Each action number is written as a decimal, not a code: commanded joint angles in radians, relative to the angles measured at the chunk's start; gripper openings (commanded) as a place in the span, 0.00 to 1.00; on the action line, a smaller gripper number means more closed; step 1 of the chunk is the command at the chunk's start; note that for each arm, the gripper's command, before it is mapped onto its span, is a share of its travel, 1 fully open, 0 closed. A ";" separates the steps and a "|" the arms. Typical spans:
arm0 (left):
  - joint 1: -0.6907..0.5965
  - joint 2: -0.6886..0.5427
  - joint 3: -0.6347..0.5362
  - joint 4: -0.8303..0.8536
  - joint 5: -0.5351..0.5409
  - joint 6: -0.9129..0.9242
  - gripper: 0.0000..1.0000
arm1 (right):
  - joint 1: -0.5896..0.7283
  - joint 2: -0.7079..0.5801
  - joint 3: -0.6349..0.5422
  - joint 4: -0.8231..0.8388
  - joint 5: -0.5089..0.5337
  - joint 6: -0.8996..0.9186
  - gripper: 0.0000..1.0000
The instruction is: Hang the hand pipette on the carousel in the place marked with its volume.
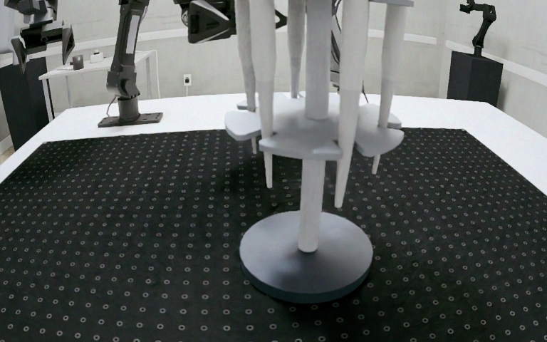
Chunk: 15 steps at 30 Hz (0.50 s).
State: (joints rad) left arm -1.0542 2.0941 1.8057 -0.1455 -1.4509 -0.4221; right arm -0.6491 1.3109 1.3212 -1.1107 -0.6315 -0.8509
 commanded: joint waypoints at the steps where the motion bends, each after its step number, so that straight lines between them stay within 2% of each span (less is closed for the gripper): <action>1: 0.025 -0.133 -0.125 -0.076 0.078 -0.065 1.00 | -0.009 0.006 0.020 0.008 -0.016 -0.006 1.00; 8: 0.094 -0.418 -0.383 -0.194 0.365 -0.043 1.00 | -0.009 0.006 0.020 0.008 -0.016 -0.006 1.00; 14: 0.206 -0.631 -0.521 -0.278 0.651 0.056 1.00 | -0.009 0.006 0.020 0.008 -0.016 -0.006 1.00; 15: 0.206 -0.631 -0.521 -0.278 0.651 0.056 1.00 | -0.009 0.006 0.020 0.008 -0.016 -0.006 1.00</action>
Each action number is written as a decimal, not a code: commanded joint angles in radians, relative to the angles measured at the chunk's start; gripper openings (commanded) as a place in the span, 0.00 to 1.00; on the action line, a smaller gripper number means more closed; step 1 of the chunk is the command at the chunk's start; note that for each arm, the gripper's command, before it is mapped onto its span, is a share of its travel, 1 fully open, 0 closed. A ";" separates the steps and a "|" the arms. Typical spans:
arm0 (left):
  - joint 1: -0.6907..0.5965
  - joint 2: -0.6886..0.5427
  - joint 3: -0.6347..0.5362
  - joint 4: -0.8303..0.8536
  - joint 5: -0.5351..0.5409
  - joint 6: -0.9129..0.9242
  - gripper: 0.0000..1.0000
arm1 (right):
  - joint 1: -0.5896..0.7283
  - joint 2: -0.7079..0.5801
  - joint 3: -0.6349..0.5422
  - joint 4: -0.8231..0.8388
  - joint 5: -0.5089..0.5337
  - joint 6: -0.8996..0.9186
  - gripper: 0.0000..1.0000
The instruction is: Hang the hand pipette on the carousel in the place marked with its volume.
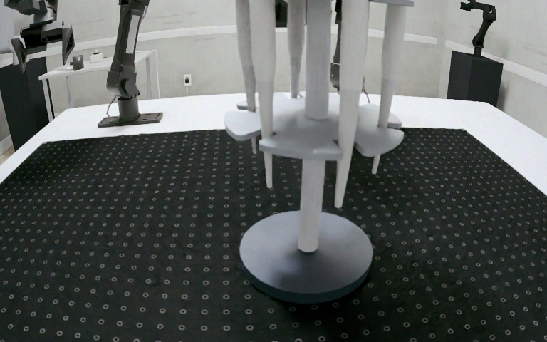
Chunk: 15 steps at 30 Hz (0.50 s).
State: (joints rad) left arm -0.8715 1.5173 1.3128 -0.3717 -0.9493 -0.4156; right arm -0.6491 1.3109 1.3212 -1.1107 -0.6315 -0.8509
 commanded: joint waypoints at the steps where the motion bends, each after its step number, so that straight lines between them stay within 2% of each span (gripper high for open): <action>1: 0.023 -0.054 -0.029 -0.052 0.149 0.050 1.00 | -0.009 0.006 0.020 0.008 -0.016 -0.006 1.00; 2: 0.062 -0.092 -0.044 -0.066 0.230 0.087 1.00 | -0.009 0.006 0.020 0.008 -0.016 -0.006 1.00; 6: 0.170 -0.194 -0.088 -0.135 0.431 0.174 1.00 | -0.009 0.006 0.020 0.008 -0.016 -0.006 1.00; 8: 0.237 -0.241 -0.064 -0.164 0.537 0.241 1.00 | -0.009 0.006 0.020 0.008 -0.016 -0.006 1.00; 12: 0.388 -0.296 -0.058 -0.260 0.759 0.355 1.00 | -0.009 0.006 0.020 0.008 -0.016 -0.006 1.00; 15: 0.505 -0.289 -0.059 -0.313 0.899 0.423 1.00 | -0.009 0.006 0.020 0.008 -0.016 -0.006 1.00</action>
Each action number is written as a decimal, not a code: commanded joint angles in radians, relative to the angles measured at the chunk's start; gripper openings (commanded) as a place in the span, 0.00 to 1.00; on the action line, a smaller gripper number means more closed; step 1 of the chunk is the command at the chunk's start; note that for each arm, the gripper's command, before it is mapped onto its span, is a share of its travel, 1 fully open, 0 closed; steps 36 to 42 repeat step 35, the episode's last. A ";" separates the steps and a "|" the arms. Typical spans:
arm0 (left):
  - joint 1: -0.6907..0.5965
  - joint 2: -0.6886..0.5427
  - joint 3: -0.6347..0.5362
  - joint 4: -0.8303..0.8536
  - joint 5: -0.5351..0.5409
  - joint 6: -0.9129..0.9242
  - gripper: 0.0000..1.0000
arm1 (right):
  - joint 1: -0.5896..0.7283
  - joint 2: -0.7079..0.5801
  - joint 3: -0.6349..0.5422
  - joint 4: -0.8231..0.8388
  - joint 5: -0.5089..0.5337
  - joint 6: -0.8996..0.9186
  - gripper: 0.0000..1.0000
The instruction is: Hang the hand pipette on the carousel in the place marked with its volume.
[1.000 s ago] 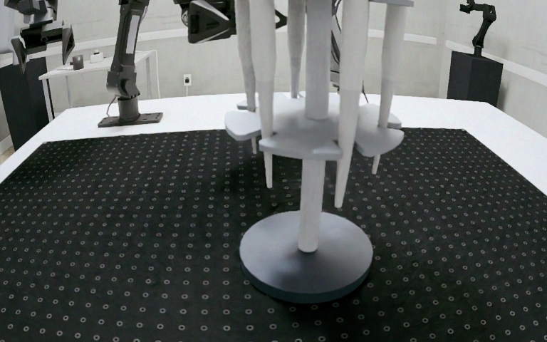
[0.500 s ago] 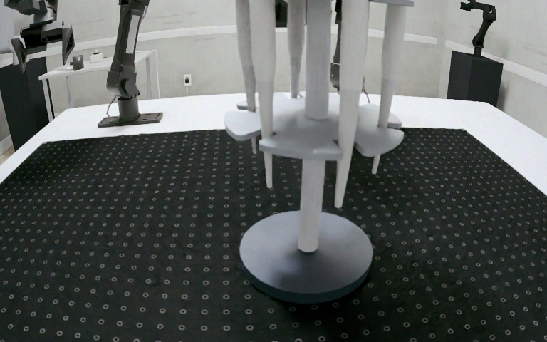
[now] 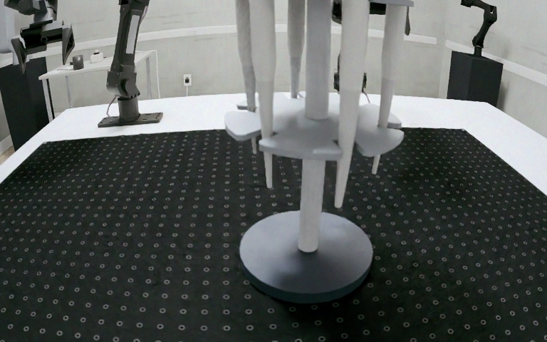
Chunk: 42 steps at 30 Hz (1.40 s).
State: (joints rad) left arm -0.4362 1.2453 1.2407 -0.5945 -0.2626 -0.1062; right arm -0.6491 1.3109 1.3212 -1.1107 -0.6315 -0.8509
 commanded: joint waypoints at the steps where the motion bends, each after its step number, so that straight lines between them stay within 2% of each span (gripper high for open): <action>1: 0.108 -0.021 0.018 -0.111 0.257 0.144 1.00 | -0.009 0.006 0.020 0.008 -0.016 -0.006 1.00; 3: 0.108 -0.021 0.018 -0.111 0.257 0.144 1.00 | -0.009 0.006 0.020 0.008 -0.016 -0.006 1.00; 4: 0.177 -0.002 0.057 -0.173 0.356 0.219 1.00 | -0.009 0.006 0.020 0.008 -0.016 -0.006 1.00; 6: 0.258 -0.001 0.070 -0.217 0.448 0.301 1.00 | -0.009 0.006 0.020 0.008 -0.016 -0.006 1.00; 12: 0.456 -0.010 0.063 -0.290 0.602 0.465 1.00 | -0.009 0.006 0.020 0.008 -0.016 -0.006 1.00; 18: 0.656 -0.008 0.057 -0.355 0.732 0.635 1.00 | -0.009 0.006 0.020 0.008 -0.016 -0.006 1.00; 20: 0.656 -0.008 0.057 -0.355 0.732 0.635 1.00 | -0.009 0.006 0.020 0.008 -0.016 -0.006 1.00; 29: 0.950 0.059 0.090 -0.472 0.901 0.919 1.00 | -0.009 0.006 0.020 0.008 -0.016 -0.006 1.00; 42: 0.946 0.065 0.092 -0.493 0.905 0.947 1.00 | -0.009 0.006 0.020 0.008 -0.016 -0.006 1.00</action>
